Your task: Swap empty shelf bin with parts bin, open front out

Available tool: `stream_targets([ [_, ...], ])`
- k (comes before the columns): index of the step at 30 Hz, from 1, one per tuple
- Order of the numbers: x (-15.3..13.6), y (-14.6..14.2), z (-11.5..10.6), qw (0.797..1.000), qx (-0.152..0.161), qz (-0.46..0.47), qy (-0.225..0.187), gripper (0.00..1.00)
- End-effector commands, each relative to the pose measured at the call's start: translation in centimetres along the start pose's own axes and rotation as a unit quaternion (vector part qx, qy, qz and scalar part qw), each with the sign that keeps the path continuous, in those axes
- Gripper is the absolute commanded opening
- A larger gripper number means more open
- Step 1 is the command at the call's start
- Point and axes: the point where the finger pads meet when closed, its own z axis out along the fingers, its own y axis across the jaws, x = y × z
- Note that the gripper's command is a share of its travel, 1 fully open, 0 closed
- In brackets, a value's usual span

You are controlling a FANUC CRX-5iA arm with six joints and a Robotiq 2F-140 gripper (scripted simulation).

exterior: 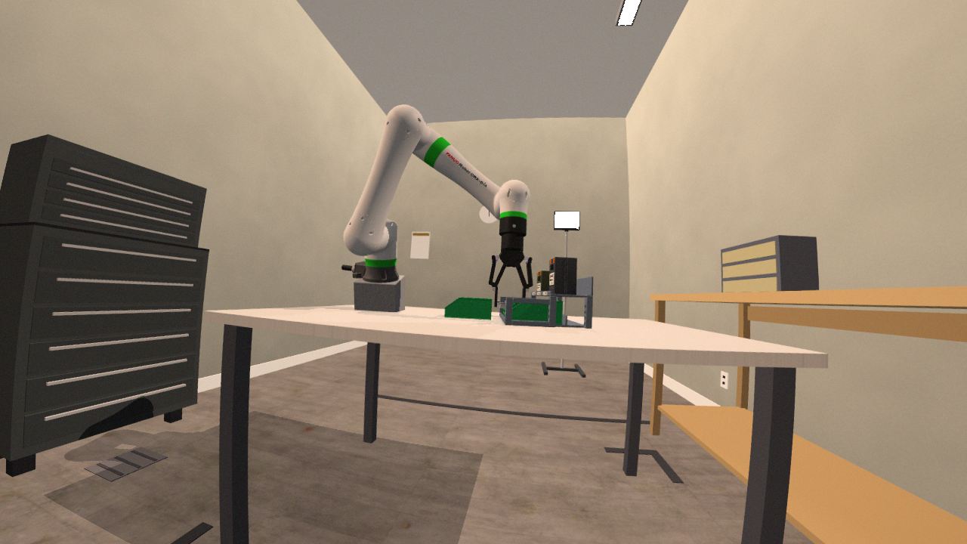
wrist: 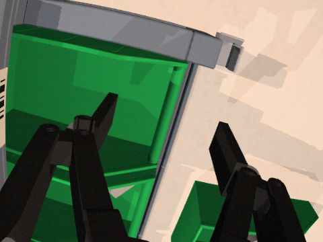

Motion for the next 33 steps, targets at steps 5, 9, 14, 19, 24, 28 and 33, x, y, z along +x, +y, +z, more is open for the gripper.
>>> stream_targets([
  [5,0.0,-0.1,0.3,1.0,0.001,0.0,0.0,0.62],
  [9,0.0,-0.1,0.4,1.0,0.001,0.0,0.0,0.62],
  [14,0.0,-0.1,0.7,1.0,0.001,0.0,0.0,0.62],
  [19,0.0,-0.1,1.0,1.0,0.001,0.0,0.0,0.62],
  [24,0.0,-0.1,1.2,1.0,0.001,0.0,0.0,0.62],
  [28,0.0,-0.1,1.3,1.0,0.001,0.0,0.0,0.62],
  [33,0.0,-0.1,1.3,1.0,0.001,0.0,0.0,0.62],
])
